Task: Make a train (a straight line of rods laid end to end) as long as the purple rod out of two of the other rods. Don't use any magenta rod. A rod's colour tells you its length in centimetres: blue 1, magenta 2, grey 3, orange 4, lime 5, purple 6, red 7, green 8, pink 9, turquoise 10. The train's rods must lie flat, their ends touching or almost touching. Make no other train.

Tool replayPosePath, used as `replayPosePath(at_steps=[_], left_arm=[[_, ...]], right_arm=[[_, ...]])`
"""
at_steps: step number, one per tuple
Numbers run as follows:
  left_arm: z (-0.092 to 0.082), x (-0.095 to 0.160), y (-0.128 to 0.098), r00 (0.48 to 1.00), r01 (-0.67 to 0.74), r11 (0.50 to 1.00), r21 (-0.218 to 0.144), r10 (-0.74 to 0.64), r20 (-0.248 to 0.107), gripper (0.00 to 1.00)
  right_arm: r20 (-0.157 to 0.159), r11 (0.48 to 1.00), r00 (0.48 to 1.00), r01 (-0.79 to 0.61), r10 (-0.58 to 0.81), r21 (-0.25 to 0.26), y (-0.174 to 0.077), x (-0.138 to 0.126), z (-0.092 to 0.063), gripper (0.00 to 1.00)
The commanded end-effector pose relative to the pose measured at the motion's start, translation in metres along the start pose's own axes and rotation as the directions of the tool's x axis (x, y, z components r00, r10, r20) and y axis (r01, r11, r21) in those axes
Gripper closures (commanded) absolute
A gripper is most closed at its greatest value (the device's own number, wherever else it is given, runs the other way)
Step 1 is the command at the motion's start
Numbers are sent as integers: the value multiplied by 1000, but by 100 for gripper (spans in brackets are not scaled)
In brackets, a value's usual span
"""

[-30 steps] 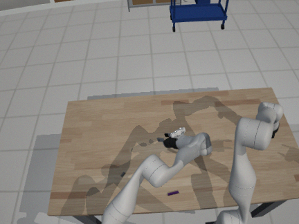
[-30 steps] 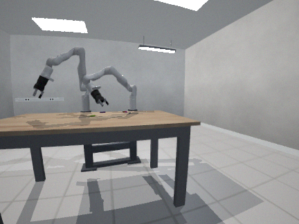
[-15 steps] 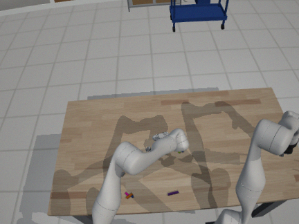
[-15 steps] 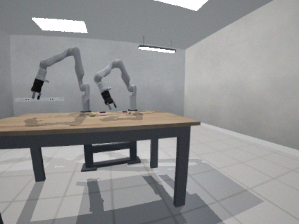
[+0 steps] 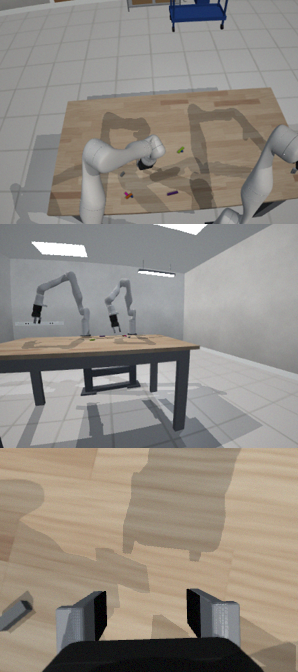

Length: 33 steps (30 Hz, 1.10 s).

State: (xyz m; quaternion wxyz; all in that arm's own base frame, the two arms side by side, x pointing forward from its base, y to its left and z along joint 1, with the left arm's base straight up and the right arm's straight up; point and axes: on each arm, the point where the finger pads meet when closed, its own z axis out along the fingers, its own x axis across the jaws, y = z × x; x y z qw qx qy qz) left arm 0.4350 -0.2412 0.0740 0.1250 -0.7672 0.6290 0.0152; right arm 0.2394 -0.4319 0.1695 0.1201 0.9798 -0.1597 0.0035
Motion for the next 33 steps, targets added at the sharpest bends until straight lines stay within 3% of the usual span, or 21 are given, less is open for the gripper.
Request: replayPosePath(at_steps=[1, 8, 10, 20, 25, 27, 33], left_arm=[[-3, -24, 31, 996, -58, 997, -51, 54, -66, 0], [-8, -60, 80, 984, -130, 987, -97, 117, -132, 0], [-8, -60, 80, 984, -130, 987, -97, 117, -132, 0], [-12, -109, 144, 964, -207, 971, -124, 180, -197, 0], [-12, -123, 162, 958, -224, 966, -126, 195, -209, 0], [-12, -123, 162, 958, -224, 966, -126, 195, -209, 0], [-12, -130, 170, 956, -232, 964, -127, 202, -214, 0]], right_arm=[[12, 999, 1000, 26, -26, 23, 12, -19, 2, 0], [29, 996, 997, 68, -70, 59, 28, -53, 4, 0], [29, 996, 997, 68, -70, 59, 28, -53, 4, 0], [37, 983, 989, 136, -142, 121, 50, -111, 6, 0], [33, 975, 984, 168, -174, 149, 58, -138, 5, 0], [33, 975, 984, 168, -174, 149, 58, -138, 5, 0], [18, 960, 976, 212, -219, 186, 66, -176, 3, 0]])
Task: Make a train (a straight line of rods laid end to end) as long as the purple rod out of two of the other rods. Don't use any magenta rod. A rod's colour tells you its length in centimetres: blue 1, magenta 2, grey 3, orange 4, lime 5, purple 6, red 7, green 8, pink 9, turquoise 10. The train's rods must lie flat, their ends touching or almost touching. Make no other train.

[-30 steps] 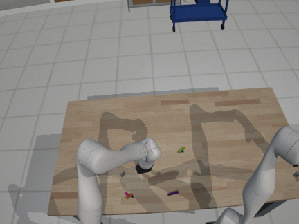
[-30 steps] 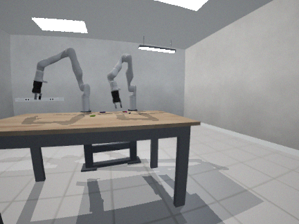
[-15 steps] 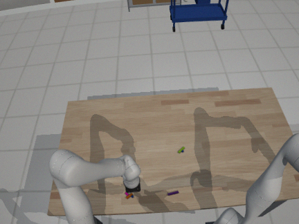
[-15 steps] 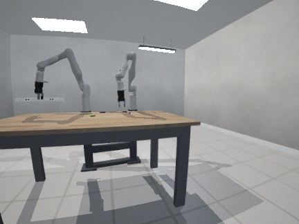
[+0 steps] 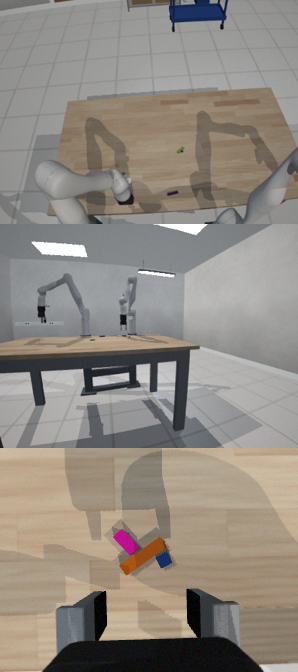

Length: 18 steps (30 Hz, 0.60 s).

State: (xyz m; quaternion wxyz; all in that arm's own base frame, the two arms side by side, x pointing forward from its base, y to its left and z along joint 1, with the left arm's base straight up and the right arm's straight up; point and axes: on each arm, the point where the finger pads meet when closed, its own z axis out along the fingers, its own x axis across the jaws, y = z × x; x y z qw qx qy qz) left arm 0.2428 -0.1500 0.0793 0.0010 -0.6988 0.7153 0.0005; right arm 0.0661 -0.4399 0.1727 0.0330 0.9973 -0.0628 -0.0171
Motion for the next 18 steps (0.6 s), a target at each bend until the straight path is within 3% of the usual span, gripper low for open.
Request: replayPosePath(at_steps=[1, 9, 18], left_arm=[[0, -1, 2, 1000, -2, 1000, 1, 2, -2, 0], [0, -1, 3, 1000, -2, 1000, 0, 2, -2, 0], [0, -1, 3, 1000, -2, 1000, 0, 2, -2, 0]], right_arm=[[-8, 1000, 1000, 26, -26, 18, 0, -20, -2, 0], [-25, 996, 997, 75, -74, 50, -2, -58, -4, 0], [-34, 993, 995, 97, -95, 62, -4, -74, -5, 0]])
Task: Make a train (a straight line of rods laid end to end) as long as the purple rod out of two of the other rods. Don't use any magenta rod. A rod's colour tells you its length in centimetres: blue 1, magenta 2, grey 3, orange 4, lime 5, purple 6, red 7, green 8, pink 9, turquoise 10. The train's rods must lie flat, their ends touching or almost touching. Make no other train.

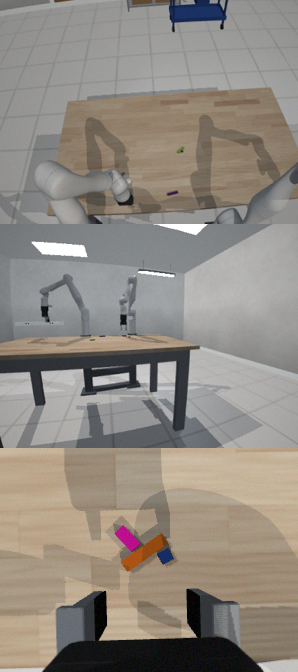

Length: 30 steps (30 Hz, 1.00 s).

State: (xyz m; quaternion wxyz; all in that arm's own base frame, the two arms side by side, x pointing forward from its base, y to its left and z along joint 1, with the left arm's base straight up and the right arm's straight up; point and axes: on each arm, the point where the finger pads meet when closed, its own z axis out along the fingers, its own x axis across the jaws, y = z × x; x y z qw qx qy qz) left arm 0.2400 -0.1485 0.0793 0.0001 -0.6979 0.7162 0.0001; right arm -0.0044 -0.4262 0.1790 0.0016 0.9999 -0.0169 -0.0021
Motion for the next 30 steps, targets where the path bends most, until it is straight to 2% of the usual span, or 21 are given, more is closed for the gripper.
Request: replayPosePath(at_steps=[1, 30], left_arm=[[0, 0, 0, 1000, 0, 1000, 1, 0, 0, 0], [0, 0, 0, 1000, 0, 1000, 1, 0, 0, 0]], right_arm=[[-3, 1000, 1000, 5, -5, 1, 0, -4, -1, 0], [-4, 1000, 1000, 9, -9, 3, -1, -6, -1, 0]])
